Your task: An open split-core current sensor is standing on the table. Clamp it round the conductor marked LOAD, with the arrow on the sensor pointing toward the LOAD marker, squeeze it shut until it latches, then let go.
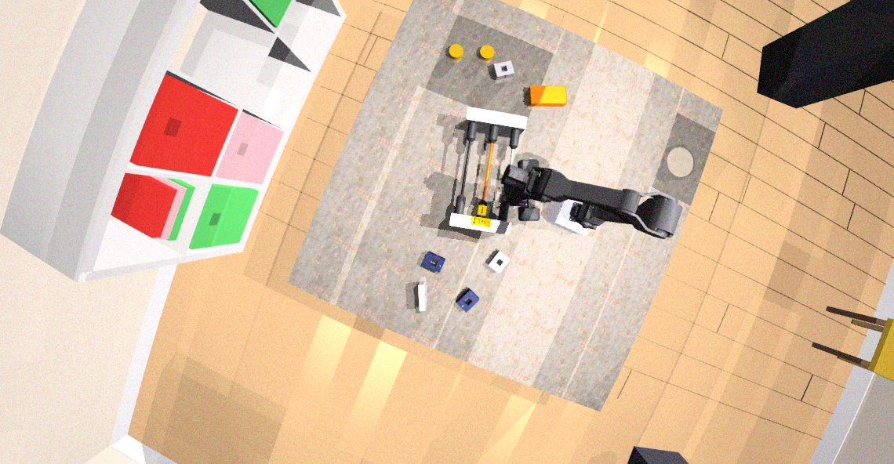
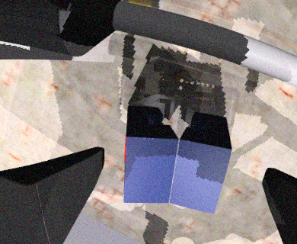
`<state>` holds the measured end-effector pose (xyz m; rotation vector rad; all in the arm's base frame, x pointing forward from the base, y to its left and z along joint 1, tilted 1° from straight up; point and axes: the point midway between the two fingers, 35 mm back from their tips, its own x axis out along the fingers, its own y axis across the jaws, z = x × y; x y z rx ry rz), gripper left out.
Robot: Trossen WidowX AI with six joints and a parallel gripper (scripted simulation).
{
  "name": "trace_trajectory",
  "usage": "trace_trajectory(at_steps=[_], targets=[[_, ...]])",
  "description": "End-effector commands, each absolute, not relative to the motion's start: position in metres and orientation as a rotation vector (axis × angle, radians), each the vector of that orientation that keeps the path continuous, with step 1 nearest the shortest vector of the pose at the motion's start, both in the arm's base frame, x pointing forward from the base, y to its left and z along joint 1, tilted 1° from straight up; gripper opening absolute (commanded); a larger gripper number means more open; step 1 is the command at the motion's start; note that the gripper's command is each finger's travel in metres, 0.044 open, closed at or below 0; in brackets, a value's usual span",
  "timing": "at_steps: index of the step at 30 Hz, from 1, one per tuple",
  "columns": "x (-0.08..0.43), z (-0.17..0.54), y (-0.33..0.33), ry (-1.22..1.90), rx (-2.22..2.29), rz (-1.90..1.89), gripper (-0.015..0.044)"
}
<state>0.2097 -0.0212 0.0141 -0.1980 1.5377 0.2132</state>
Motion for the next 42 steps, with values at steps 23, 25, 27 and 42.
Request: trace_trajectory(at_steps=[23, 25, 27, 42], targets=[[0.214, 0.032, -0.022, 1.537, -0.199, 0.213, 0.0065], [0.215, 0.042, -0.022, 1.538, -0.199, 0.213, 0.0012], [0.217, 0.053, -0.023, 1.538, -0.199, 0.213, 0.0000], [0.207, 0.136, -0.023, 1.543, -0.200, 0.215, 0.0000]])
